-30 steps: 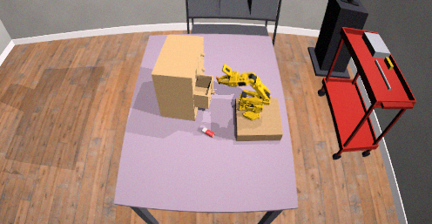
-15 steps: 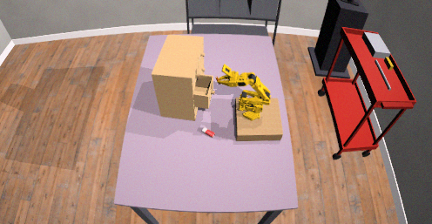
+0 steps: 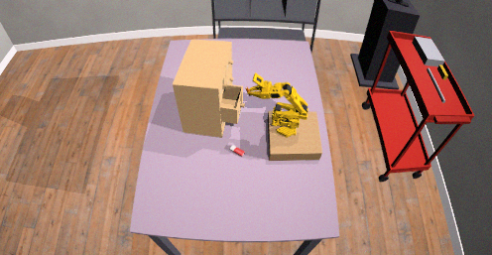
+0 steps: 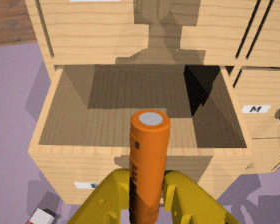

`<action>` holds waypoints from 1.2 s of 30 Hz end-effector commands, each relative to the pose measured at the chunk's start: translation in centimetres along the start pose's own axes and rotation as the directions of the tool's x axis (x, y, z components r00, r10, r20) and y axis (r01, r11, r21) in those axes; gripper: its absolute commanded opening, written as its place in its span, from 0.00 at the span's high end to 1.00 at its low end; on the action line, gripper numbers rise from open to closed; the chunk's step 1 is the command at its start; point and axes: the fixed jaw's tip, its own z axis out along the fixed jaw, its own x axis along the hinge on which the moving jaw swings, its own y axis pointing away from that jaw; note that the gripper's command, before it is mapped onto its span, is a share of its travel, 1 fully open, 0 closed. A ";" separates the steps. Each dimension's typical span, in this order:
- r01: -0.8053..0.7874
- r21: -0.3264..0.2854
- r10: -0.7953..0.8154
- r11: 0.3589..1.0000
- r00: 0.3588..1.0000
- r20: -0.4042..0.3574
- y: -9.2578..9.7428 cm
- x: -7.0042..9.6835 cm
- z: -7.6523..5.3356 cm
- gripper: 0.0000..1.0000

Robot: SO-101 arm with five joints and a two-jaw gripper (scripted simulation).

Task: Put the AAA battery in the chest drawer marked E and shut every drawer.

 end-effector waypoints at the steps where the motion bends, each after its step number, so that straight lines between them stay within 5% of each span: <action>1: -0.007 -0.003 0.007 1.000 1.000 -0.010 0.0 0.1 0.1 1.00; 8: -0.008 -0.001 0.008 1.000 1.000 -0.010 0.0 0.0 0.0 1.00; 23: -0.009 -0.004 0.009 1.000 1.000 -0.010 0.1 -1.4 7.2 1.00; 36: -0.009 -0.004 0.009 1.000 1.000 -0.010 0.1 -1.4 7.3 1.00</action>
